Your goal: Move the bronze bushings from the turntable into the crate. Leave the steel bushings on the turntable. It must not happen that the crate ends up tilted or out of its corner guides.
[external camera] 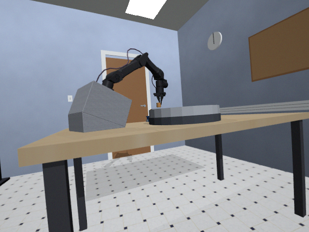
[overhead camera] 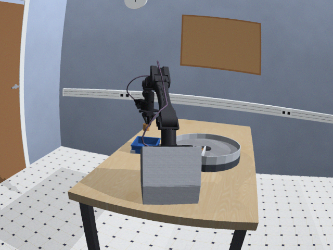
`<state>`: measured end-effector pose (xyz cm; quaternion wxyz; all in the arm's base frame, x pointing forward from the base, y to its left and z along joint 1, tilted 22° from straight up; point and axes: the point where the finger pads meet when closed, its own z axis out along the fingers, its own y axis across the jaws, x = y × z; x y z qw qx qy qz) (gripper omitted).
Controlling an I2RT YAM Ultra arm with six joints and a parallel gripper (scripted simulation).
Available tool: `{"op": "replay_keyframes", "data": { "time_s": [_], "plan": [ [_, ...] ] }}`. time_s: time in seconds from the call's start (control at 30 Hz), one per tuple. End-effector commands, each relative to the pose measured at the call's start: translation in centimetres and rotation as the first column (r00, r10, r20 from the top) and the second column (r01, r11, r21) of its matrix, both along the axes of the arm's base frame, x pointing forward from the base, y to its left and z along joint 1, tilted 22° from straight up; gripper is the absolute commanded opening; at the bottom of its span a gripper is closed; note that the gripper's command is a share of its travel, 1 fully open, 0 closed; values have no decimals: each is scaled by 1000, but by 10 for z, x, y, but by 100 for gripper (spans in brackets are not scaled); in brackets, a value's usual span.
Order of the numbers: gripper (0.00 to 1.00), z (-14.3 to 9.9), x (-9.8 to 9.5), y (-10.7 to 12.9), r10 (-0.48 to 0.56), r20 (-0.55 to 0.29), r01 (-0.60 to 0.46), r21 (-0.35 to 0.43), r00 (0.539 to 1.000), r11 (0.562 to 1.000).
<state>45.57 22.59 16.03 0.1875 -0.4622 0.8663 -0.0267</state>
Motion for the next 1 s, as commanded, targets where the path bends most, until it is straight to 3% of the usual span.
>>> {"op": "replay_keyframes", "data": {
  "time_s": [0.0,0.97],
  "plan": [
    [0,6,0,7,6,9,-6,3,1000,1000],
    [0,12,5,-1,0,18,0,10,1000,1000]
  ]
}}
